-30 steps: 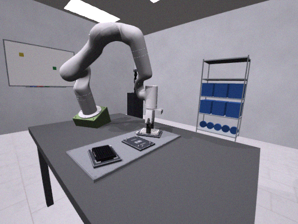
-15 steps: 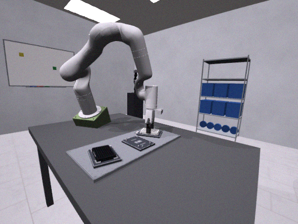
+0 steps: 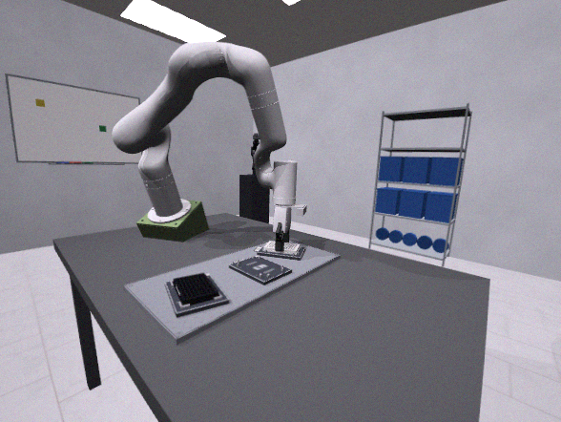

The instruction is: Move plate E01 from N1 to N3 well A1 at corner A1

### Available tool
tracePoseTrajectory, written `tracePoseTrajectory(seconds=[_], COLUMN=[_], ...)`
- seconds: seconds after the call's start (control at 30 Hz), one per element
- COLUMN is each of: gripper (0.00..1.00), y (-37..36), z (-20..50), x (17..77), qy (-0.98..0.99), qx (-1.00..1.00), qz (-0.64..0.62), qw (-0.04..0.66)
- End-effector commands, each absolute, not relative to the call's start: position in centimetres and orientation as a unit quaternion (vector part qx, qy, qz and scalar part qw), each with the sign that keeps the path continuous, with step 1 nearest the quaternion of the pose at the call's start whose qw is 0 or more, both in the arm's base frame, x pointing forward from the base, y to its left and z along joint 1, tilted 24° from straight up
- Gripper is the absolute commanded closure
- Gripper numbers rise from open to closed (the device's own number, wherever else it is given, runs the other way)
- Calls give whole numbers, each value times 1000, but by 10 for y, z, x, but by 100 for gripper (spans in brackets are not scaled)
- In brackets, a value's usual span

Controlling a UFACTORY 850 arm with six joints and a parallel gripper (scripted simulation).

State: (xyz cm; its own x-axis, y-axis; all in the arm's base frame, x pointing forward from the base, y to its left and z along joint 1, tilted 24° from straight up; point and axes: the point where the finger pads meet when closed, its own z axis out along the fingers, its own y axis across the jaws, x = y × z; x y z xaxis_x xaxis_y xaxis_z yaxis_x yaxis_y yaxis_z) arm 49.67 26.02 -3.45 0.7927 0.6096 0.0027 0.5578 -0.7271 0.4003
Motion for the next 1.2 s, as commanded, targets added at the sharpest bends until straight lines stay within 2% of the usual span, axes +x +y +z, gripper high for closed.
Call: tracePoseTrajectory(seconds=[0.0,1.17], gripper=[100,100], y=[262,267], z=[-31,-16], x=[497,493], qy=[315,315], qx=[927,927], qz=[68,68], qw=[193,193])
